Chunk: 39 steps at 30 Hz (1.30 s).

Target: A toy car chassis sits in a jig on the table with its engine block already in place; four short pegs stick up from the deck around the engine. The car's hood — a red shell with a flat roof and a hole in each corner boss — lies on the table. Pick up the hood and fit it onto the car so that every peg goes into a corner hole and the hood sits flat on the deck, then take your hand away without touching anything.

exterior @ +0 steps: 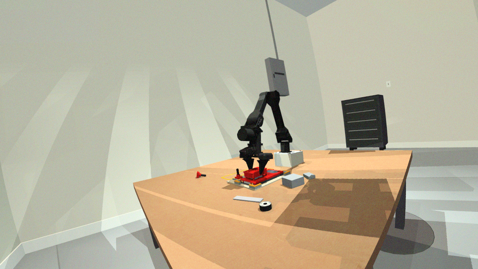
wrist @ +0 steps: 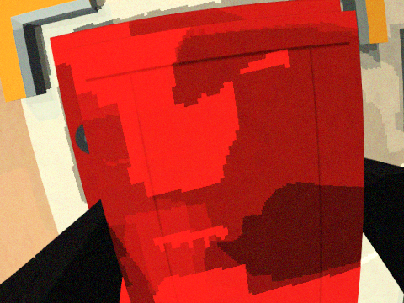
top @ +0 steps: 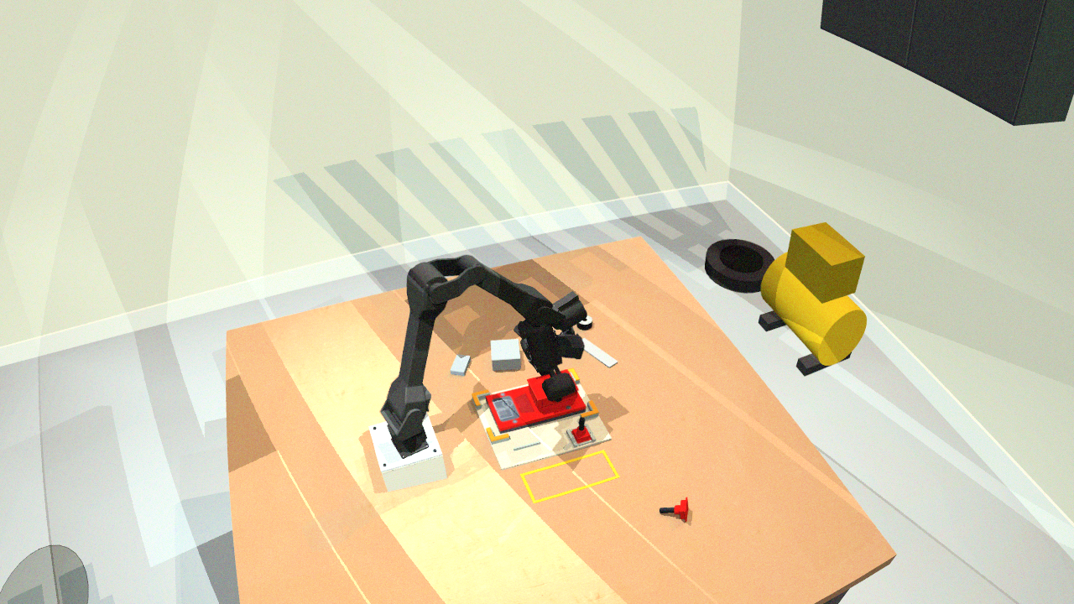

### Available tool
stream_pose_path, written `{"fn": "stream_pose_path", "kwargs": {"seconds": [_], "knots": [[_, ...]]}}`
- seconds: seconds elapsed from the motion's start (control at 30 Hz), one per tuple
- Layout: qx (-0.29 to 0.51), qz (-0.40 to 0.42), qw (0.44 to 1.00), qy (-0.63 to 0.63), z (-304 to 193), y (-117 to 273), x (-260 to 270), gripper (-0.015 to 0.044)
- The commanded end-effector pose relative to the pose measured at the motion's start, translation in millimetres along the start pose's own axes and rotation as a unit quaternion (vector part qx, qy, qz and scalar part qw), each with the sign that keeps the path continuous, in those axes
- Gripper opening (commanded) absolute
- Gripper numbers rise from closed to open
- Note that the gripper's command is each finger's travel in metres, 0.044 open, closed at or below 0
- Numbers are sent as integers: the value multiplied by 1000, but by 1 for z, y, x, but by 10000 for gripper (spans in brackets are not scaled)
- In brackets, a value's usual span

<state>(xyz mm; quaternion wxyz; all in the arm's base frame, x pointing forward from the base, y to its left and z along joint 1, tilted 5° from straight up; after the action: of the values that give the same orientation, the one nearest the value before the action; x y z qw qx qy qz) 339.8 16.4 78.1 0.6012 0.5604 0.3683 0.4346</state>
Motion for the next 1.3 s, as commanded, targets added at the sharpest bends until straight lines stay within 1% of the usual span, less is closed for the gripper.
{"fn": "stream_pose_path", "kwargs": {"seconds": [0.0,0.47,0.57,0.67,0.93,1.27], "knots": [[0,0,1000,0,0,0,0,79],[0,0,1000,0,0,0,0,440],[1,0,1000,0,1,1,0,440],[13,-3,1000,0,7,10,2,440],[76,-16,997,0,31,65,7,440],[77,-17,997,0,31,66,7,440]]}}
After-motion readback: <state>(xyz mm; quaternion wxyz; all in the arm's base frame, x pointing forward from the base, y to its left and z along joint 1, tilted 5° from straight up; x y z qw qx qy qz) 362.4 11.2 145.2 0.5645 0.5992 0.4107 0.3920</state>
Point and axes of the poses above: the point midway between the two fingers, 35 mm back from their tips, its own y axis back along the fingers, its own x axis across the jaws, z = x × y, the point moved 10 cm from there along y, back along the fingers, and after that the axes turned 9 degrees about -y, right-handed, at the moved point
